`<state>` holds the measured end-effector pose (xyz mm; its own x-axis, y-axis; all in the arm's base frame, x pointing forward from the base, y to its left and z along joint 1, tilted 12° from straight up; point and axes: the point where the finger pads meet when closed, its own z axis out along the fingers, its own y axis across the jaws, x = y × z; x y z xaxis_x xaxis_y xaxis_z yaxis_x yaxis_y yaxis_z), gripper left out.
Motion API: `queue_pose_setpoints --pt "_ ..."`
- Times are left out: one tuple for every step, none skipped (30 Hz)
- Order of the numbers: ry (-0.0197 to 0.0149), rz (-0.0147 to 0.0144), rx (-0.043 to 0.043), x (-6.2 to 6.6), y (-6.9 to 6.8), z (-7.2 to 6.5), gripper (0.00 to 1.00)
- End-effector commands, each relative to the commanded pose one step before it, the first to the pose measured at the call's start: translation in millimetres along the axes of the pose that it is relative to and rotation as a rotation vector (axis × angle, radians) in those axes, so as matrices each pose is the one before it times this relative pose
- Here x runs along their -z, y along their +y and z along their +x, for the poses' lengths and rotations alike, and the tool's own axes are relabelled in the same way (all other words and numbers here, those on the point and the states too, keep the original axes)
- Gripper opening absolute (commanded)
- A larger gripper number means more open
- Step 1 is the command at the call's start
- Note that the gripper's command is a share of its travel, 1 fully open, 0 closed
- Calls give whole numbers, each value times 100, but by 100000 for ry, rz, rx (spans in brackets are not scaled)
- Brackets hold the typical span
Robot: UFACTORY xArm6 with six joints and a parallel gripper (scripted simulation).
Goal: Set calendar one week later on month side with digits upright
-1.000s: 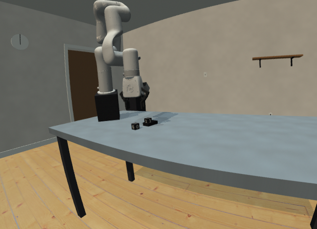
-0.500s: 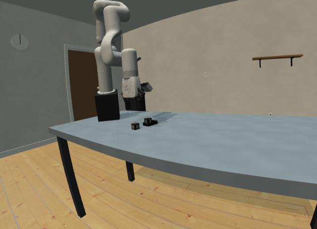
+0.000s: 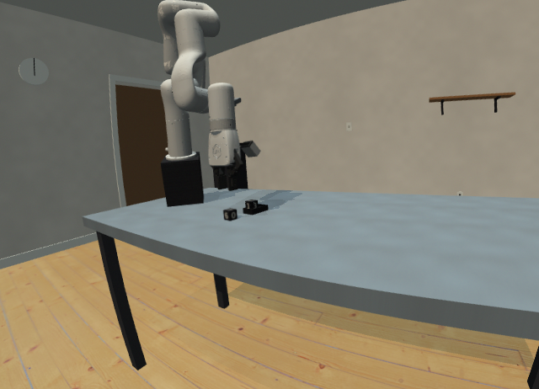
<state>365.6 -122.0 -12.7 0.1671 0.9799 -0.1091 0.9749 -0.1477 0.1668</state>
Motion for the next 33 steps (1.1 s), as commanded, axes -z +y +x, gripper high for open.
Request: queue_pose_setpoints --pt "-815 -743 -81 58 119 -9 47" --pt "0 0 0 0 0 0 47" --pt "0 0 0 0 0 0 47" --pt "0 0 0 0 0 0 47" --pt "0 0 0 0 0 0 47" --pt "0 0 0 0 0 0 47" --pt "0 0 0 0 0 0 47" --pt "0 0 0 0 0 0 47" --pt "0 0 0 0 0 0 47" --pt "0 0 0 0 0 0 47" --pt "0 0 0 0 0 0 47" --pt "0 0 0 0 0 0 47" --pt "0 0 0 0 0 0 47" --pt "0 0 0 0 0 0 47" --pt "0 0 0 0 0 0 47" --pt "0 0 0 0 0 0 47" --pt "0 0 0 0 0 0 47" --pt "0 0 0 0 0 0 47" --pt "0 0 0 0 0 0 47" --pt "0 0 0 0 0 0 47" --pt "0 0 0 0 0 0 47" --pt "0 0 0 0 0 0 47" --pt "0 0 0 -1 0 0 47" --pt "-1 -1 0 -4 0 0 47" --pt "-2 -1 0 -7 0 0 47" --pt "-3 -2 0 -11 0 0 47" --pt "-5 -2 0 -16 0 0 47" --pt "-6 -3 0 -22 0 0 47" --pt "-8 -4 -1 -28 0 0 47" --pt "-9 -5 -1 -35 0 0 47" --pt "-10 -6 -1 -42 0 0 47" --pt "-10 -7 -1 -49 0 0 47" --pt "-11 -8 -1 -57 -1 1 47"
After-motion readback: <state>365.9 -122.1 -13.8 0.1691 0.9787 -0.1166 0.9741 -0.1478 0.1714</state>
